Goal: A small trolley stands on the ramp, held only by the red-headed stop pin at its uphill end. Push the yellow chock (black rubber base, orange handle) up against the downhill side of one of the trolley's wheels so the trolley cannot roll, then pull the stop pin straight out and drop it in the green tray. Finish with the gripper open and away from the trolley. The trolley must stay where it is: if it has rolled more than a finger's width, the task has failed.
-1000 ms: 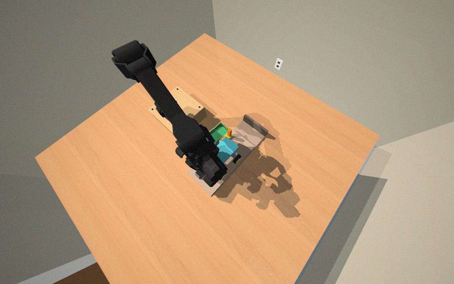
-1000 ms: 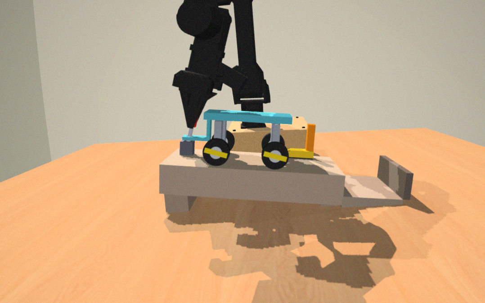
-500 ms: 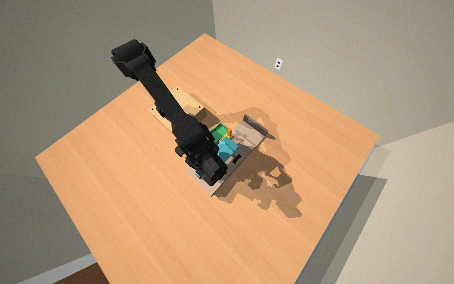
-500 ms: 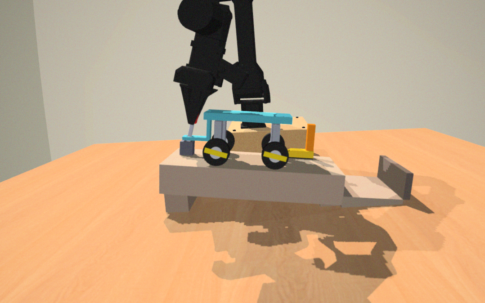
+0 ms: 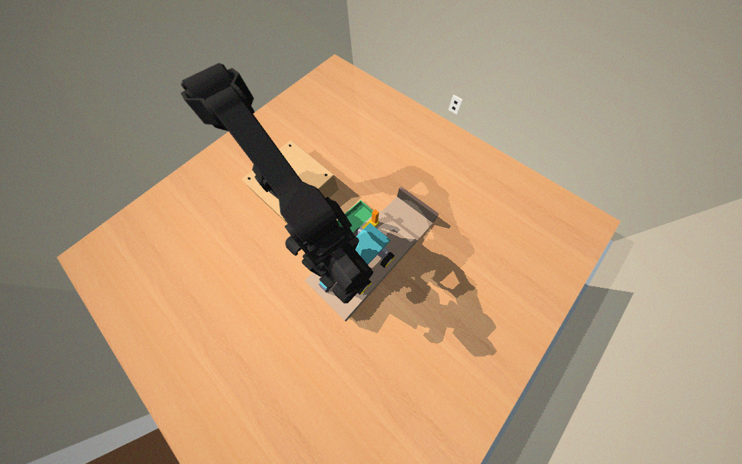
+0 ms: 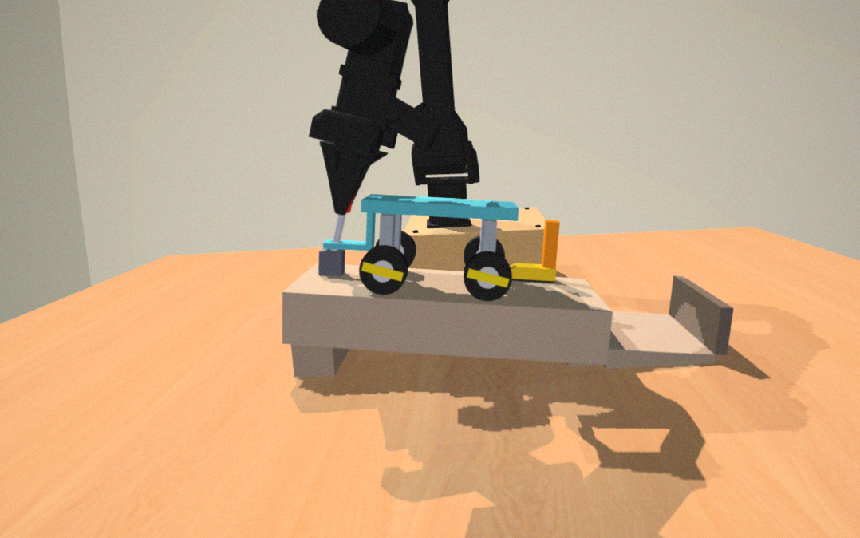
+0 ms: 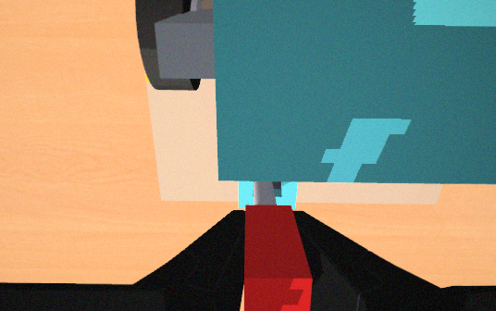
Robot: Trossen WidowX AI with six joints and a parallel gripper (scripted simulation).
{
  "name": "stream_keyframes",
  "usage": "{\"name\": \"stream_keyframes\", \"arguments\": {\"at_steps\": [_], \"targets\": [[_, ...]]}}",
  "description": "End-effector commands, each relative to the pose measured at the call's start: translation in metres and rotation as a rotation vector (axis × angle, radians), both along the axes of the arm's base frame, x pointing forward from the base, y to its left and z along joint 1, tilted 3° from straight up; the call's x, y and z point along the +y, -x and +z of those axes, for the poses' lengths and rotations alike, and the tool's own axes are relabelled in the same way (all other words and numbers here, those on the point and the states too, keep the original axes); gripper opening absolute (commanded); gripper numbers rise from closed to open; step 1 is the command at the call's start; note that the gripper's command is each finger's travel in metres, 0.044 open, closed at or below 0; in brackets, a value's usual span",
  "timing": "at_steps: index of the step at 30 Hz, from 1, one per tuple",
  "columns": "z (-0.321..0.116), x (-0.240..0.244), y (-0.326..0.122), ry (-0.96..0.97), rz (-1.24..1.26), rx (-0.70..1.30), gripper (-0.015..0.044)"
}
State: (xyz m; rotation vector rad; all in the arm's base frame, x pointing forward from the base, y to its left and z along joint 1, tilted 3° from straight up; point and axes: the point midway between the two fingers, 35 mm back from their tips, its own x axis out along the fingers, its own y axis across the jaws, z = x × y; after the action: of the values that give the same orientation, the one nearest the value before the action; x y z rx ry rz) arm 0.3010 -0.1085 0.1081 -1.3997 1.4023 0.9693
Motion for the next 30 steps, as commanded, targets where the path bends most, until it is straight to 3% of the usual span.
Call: {"name": "stream_keyframes", "arguments": {"at_steps": [1,30], "targets": [[0.006,0.000,0.000,0.004,-0.004,-0.005,0.0000],[0.017,0.003,0.002,0.004,-0.004,-0.005,0.0000]]}}
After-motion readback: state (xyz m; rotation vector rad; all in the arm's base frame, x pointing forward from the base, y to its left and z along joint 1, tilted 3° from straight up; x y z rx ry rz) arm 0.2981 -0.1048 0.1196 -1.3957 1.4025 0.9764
